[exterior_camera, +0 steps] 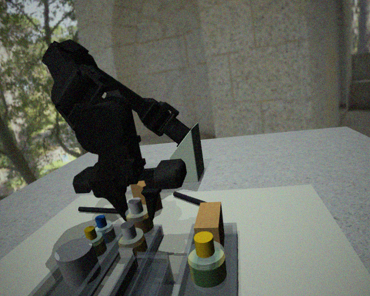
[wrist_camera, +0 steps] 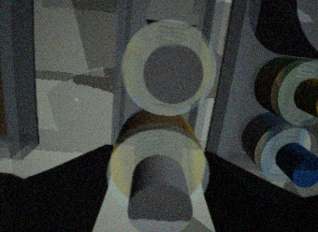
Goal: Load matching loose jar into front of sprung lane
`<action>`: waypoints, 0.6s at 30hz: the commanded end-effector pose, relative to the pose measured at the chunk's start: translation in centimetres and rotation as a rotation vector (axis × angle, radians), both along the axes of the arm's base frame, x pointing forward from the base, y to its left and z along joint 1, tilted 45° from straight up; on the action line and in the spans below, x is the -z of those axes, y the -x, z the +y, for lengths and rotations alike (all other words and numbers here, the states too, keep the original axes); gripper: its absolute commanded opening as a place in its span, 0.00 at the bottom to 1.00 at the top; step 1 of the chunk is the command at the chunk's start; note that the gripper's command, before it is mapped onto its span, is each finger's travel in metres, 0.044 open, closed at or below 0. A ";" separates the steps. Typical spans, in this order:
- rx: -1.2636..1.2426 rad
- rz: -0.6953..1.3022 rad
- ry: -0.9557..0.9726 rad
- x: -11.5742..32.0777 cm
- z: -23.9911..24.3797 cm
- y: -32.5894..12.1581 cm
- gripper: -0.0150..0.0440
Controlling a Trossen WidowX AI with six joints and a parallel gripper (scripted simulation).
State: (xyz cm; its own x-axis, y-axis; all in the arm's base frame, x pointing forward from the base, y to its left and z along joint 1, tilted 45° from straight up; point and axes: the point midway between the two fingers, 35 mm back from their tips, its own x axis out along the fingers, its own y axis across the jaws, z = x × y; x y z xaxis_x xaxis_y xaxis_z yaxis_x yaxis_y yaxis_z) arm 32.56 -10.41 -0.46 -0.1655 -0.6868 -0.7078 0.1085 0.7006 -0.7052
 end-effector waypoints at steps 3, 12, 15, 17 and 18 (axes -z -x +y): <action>-0.009 -0.029 0.009 -0.3 0.0 -0.9 0.25; -0.009 -0.029 0.009 -0.3 0.0 -1.0 0.25; -0.009 -0.029 0.009 -0.3 0.0 -1.0 0.25; -0.009 -0.029 0.009 -0.3 0.0 -1.0 0.25; -0.009 -0.029 0.009 -0.3 0.0 -1.0 0.25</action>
